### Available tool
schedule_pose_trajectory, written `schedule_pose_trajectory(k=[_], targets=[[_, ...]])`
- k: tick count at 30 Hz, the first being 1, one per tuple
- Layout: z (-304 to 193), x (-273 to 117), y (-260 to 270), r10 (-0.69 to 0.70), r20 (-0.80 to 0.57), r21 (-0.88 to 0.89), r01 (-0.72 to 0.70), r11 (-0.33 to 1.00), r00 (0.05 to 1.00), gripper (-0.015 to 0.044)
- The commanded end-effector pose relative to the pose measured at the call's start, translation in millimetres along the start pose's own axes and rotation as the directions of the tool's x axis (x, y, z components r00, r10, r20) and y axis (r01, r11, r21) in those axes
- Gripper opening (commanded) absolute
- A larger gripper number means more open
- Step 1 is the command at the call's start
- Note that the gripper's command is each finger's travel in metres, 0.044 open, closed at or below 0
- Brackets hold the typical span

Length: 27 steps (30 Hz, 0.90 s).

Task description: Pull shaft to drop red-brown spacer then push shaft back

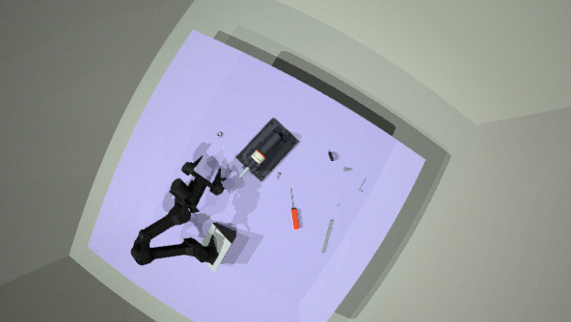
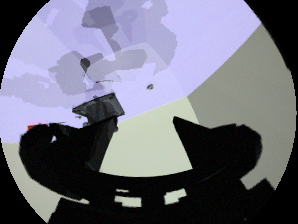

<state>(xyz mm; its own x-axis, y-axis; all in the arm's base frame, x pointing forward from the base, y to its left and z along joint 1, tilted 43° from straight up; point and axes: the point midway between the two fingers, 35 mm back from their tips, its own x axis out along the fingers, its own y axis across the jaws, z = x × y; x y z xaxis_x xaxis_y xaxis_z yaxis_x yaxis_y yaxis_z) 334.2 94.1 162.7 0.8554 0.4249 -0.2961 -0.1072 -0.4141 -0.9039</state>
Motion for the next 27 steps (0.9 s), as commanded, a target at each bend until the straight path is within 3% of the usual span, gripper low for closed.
schedule_pose_trajectory(k=[1, 6, 27], targets=[[-13, 2, 64, 0.145, -0.083, -0.131, -0.155, 0.979, 0.986, 0.0440], [-21, -6, 117, 0.269, -0.149, -0.237, -0.298, 0.925, 0.952, 0.0440], [-24, -2, 117, 0.269, -0.149, -0.237, -0.298, 0.925, 0.952, 0.0440]])
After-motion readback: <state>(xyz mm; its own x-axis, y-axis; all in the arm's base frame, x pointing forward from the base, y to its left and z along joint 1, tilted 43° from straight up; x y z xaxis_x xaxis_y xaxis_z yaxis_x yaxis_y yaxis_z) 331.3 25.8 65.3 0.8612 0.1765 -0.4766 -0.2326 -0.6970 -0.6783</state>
